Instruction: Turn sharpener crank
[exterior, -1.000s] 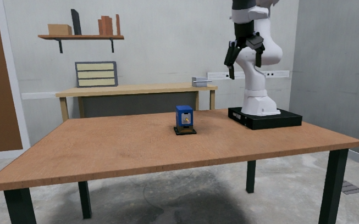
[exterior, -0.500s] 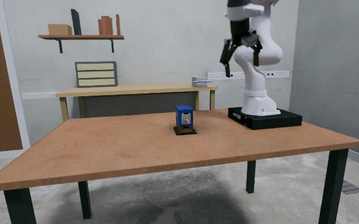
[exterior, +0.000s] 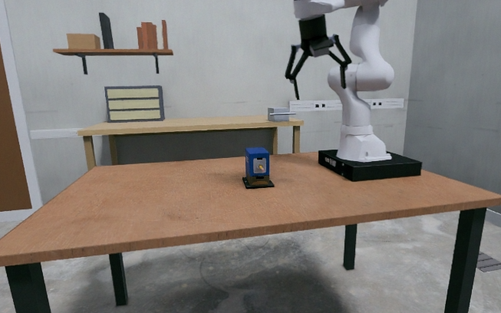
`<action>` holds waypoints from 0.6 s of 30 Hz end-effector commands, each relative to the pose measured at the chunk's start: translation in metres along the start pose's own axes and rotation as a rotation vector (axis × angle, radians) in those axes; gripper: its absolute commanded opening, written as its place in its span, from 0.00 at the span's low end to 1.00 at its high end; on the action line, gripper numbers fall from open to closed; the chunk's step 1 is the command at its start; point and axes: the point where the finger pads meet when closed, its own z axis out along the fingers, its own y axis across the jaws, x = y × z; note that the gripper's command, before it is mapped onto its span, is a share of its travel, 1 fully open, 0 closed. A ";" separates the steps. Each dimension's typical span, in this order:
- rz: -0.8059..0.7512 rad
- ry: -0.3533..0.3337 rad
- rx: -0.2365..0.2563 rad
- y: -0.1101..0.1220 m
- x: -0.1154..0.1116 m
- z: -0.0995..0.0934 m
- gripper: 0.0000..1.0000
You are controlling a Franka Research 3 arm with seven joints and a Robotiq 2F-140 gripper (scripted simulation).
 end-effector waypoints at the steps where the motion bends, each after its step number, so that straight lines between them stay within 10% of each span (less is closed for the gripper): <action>1: 0.167 0.016 -0.004 0.011 0.000 -0.007 1.00; 18: 0.504 0.087 0.005 0.063 -0.012 -0.036 1.00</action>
